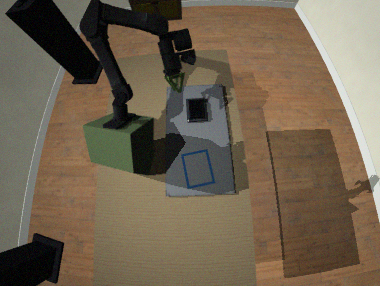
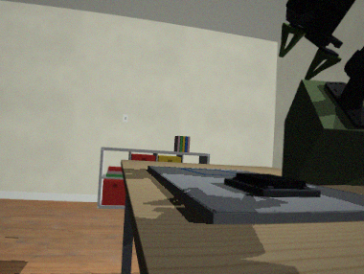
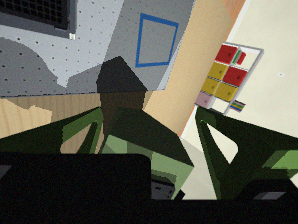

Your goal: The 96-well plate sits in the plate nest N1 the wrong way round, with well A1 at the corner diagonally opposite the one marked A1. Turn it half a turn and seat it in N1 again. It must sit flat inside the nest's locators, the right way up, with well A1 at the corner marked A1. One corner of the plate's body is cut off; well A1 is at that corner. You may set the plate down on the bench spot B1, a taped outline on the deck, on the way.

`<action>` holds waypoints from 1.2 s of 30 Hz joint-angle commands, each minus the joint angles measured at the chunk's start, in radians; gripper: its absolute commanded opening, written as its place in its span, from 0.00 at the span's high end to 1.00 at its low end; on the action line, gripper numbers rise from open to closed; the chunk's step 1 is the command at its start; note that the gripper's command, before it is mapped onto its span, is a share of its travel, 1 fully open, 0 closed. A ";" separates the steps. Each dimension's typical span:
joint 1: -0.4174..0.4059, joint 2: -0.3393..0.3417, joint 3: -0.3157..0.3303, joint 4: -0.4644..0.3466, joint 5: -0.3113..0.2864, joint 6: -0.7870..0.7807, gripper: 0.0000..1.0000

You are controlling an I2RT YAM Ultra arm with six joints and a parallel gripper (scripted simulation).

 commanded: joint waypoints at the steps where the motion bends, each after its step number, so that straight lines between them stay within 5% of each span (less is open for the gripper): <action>1: -0.027 -0.014 0.005 -0.036 0.011 0.043 0.00; 14: -0.173 -0.054 -0.032 -0.188 0.017 0.143 0.00; 36: -0.107 0.126 -0.002 0.020 -0.188 -0.203 0.00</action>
